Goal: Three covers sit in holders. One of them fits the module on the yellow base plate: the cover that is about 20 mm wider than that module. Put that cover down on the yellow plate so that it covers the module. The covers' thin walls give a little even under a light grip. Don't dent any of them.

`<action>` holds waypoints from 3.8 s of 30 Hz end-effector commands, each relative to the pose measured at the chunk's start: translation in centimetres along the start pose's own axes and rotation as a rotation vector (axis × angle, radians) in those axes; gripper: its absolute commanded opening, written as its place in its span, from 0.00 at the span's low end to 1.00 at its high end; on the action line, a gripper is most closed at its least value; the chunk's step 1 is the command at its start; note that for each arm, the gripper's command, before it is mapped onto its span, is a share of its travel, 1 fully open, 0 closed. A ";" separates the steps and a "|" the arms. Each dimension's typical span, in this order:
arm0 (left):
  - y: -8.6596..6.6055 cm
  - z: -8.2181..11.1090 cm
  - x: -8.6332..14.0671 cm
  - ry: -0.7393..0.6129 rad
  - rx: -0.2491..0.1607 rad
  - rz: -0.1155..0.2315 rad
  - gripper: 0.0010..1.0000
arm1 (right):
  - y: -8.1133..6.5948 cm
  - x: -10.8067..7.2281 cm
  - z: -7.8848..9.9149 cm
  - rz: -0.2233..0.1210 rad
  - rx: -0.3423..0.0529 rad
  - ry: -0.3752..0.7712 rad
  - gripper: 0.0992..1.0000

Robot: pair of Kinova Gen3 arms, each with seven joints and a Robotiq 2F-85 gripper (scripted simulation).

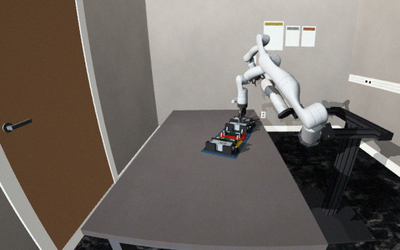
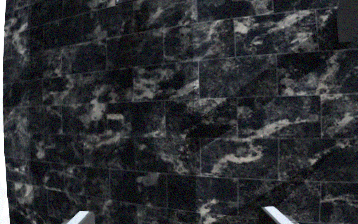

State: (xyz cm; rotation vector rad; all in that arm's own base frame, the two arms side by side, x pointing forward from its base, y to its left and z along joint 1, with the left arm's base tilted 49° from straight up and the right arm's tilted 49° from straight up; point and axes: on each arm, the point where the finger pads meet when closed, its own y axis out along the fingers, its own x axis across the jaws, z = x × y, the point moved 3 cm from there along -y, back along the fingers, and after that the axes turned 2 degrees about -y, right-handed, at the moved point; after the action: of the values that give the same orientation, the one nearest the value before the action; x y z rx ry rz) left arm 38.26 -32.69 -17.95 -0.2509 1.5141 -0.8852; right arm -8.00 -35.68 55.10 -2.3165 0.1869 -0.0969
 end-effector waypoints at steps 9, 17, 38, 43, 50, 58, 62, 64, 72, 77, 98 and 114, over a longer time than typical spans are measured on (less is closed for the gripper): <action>0.1 0.0 0.1 0.003 0.001 -0.002 1.00 | 0.0 0.0 0.0 0.000 -0.001 0.001 1.00; 0.2 0.0 0.1 0.005 0.001 -0.002 1.00 | 0.0 0.0 0.0 0.000 -0.001 0.001 1.00; 0.0 0.0 0.1 0.000 0.002 -0.001 0.70 | 0.0 0.0 0.0 0.000 -0.001 0.001 1.00; 0.0 0.0 0.1 0.000 0.002 -0.001 0.70 | 0.0 0.0 0.0 0.000 -0.001 0.001 1.00; 0.0 0.0 0.1 0.000 0.002 -0.001 0.70 | 0.0 0.0 0.0 0.000 -0.001 0.001 1.00; 0.0 0.0 0.1 0.000 0.002 -0.001 0.00 | 0.0 0.0 0.0 0.000 -0.001 0.001 1.00; 0.0 0.0 0.1 0.000 0.002 -0.001 0.00 | 0.0 0.0 0.0 0.000 -0.001 0.001 1.00; 0.0 0.0 0.1 0.000 0.002 -0.001 0.00 | 0.0 0.0 0.0 0.000 -0.001 0.001 1.00; 0.0 0.1 0.0 -0.001 0.001 -0.001 0.00 | 0.0 0.0 0.0 0.000 -0.001 0.001 1.00; 0.0 0.1 0.0 -0.001 0.001 -0.001 0.00 | 0.0 0.0 0.0 0.000 -0.001 0.001 1.00; -3.0 0.1 0.0 -0.001 0.001 -0.001 0.00 | 0.0 0.0 0.0 0.000 -0.001 0.001 1.00; -4.8 -0.2 -0.1 0.002 -0.006 0.005 0.00 | 0.0 0.0 0.0 0.000 -0.001 0.001 1.00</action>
State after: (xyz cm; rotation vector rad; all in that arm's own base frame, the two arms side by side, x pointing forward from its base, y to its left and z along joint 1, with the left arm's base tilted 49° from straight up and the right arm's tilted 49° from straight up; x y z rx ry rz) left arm 36.87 -34.34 -15.89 -0.2509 1.5242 -0.8641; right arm -8.00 -35.68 55.10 -2.3165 0.1869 -0.0969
